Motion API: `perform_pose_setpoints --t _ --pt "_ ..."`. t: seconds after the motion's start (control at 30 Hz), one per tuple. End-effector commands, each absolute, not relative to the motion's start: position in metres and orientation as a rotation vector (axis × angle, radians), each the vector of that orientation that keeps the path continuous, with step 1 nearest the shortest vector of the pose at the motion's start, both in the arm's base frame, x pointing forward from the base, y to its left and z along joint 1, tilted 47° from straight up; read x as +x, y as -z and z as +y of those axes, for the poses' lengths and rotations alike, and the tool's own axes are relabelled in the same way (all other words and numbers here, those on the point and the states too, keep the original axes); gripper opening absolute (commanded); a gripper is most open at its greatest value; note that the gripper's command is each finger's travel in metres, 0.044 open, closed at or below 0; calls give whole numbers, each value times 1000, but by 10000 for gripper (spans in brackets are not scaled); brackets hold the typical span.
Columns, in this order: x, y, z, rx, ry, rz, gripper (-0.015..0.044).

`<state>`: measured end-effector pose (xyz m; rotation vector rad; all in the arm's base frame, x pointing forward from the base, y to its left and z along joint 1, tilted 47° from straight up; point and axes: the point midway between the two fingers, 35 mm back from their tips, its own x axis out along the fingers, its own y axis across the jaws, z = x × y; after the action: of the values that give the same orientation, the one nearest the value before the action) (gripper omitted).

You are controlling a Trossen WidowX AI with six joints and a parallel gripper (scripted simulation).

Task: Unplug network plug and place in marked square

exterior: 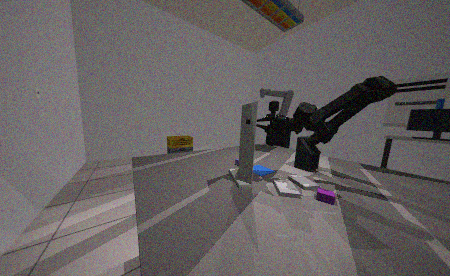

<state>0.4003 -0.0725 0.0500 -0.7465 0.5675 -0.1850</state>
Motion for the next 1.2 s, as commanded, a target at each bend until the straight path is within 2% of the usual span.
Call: perform_pose_setpoints --t 0.0,1.17 --pt "396 -51 -71 -749 181 566 0" --pt "379 -57 -66 -749 181 567 0"
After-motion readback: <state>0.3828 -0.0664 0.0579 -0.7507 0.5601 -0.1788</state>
